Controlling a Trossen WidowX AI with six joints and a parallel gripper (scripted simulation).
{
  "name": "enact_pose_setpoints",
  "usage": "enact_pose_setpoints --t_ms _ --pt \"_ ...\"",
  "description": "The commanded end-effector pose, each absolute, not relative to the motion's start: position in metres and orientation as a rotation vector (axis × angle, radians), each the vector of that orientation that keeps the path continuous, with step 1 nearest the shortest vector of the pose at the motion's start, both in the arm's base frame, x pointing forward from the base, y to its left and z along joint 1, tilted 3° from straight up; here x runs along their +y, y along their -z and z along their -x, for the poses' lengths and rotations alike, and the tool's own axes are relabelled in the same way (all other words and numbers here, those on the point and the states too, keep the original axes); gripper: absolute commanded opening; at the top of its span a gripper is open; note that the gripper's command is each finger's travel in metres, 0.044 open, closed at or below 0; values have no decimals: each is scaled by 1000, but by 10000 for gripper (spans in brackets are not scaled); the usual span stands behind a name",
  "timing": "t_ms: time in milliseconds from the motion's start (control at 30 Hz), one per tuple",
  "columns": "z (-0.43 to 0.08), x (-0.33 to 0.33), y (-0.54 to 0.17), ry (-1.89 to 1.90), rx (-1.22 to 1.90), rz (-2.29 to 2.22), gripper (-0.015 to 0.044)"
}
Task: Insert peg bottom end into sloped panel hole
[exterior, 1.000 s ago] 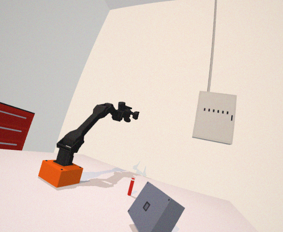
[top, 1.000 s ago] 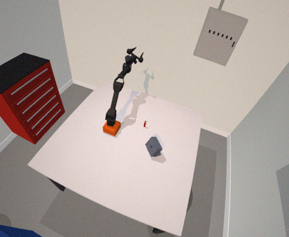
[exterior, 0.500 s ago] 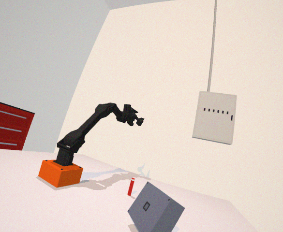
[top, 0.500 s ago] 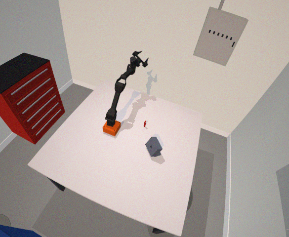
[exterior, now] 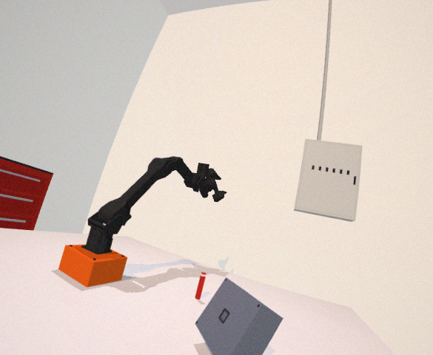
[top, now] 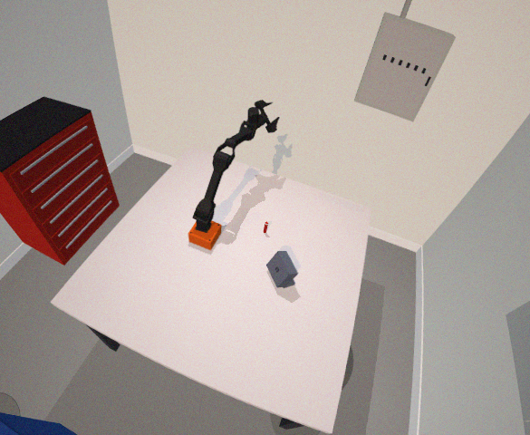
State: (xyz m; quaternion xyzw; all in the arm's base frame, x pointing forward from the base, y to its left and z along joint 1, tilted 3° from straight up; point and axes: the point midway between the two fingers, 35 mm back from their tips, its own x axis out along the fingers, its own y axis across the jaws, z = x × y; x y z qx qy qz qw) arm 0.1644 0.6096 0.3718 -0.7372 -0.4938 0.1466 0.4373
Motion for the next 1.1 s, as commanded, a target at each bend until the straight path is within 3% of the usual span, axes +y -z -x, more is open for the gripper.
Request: enact_pose_setpoints --t_ms 0,1067 --pt "-180 606 -358 -458 -1161 1795 440" --pt "-289 540 -271 -887 -471 1405 440"
